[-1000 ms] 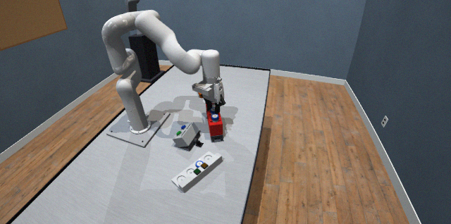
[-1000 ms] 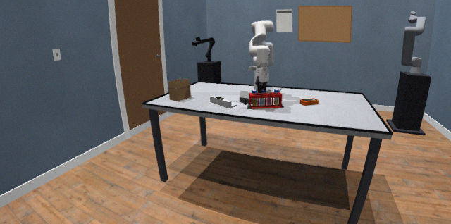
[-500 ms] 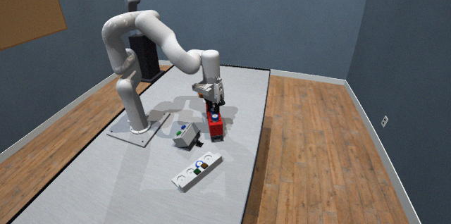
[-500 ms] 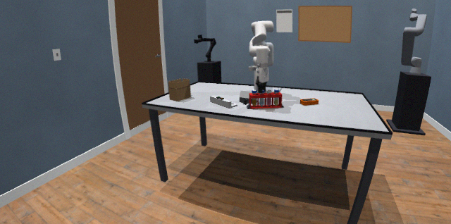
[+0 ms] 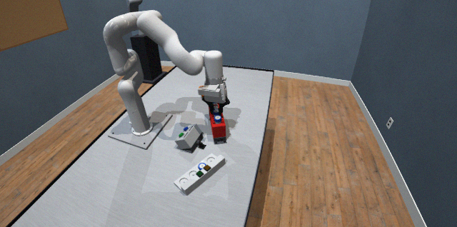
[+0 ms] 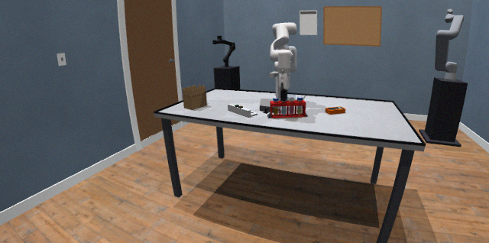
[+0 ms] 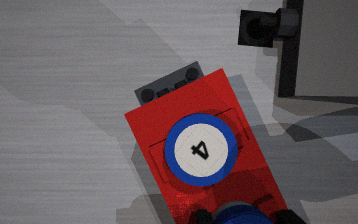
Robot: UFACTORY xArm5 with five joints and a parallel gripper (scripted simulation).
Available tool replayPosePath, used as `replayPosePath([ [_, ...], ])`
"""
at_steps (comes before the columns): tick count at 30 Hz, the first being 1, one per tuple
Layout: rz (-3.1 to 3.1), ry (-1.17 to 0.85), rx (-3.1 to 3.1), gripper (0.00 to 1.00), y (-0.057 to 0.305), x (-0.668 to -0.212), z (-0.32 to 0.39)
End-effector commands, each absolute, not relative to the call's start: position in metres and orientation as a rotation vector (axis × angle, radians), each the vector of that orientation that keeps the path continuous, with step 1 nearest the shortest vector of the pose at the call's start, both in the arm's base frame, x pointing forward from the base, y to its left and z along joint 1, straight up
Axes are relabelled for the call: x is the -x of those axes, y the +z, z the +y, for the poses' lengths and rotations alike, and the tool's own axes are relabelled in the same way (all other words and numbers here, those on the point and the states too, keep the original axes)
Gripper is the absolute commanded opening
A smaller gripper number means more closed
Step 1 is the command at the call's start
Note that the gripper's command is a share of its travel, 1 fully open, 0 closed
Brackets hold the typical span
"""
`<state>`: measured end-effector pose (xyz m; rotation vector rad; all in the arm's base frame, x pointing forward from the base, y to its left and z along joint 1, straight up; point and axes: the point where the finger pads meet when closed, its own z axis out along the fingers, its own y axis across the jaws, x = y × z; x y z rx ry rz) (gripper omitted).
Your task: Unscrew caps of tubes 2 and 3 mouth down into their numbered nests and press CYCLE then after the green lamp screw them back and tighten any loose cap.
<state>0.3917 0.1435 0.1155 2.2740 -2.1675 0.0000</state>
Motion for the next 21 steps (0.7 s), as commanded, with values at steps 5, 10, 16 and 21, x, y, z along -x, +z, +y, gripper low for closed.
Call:
replayPosePath([
  [5,-1.600,0.004,-2.707,0.00,0.1171,-0.3929,0.1439],
  [10,-1.392,0.004,-2.819,0.00,0.1172,-0.3929,0.1439],
  [16,-0.955,0.005,-2.995,0.00,0.1173,-0.3929,0.1439],
  [21,-0.574,0.005,-3.091,0.00,0.1175,-0.3929,0.1439],
])
